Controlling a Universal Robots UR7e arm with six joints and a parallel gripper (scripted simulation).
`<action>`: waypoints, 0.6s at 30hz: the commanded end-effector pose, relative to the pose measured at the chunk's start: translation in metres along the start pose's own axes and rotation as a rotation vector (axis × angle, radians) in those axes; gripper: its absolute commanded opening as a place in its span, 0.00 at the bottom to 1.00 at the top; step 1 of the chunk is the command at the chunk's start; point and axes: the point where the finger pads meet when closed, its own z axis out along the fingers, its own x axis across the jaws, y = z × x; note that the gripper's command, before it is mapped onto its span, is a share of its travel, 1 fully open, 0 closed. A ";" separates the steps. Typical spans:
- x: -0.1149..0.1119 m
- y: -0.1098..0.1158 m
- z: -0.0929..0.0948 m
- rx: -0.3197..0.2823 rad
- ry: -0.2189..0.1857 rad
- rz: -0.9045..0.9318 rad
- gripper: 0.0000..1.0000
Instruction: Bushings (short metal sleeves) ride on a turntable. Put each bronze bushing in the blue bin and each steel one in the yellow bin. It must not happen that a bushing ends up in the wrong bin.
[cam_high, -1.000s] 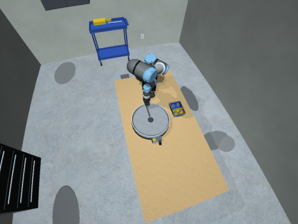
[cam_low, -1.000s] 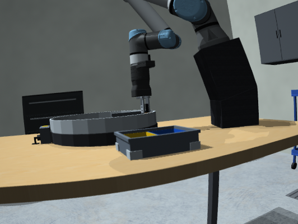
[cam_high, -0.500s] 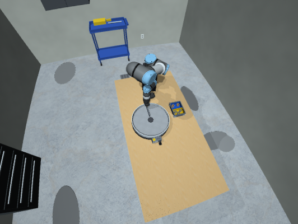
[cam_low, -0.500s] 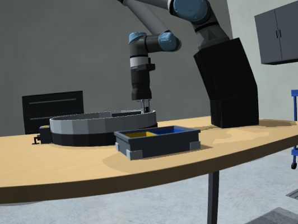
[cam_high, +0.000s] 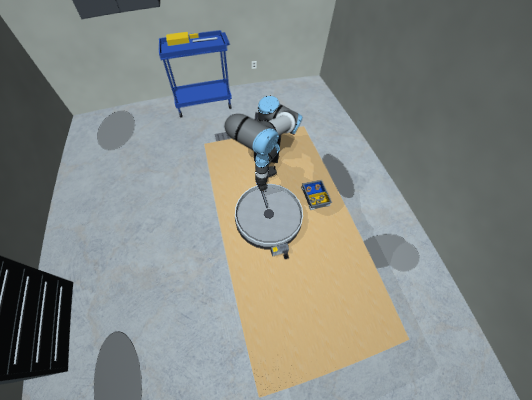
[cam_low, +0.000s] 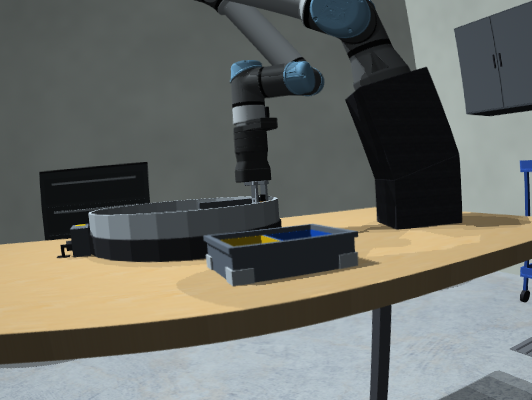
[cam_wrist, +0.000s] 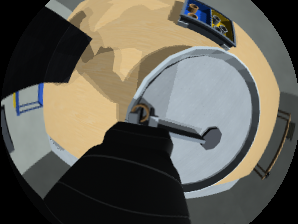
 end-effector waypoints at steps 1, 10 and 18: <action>0.000 0.000 0.000 -0.001 0.001 0.000 0.40; 0.000 0.000 0.000 -0.001 0.001 0.000 0.00; 0.001 0.000 0.000 -0.001 0.002 0.000 0.00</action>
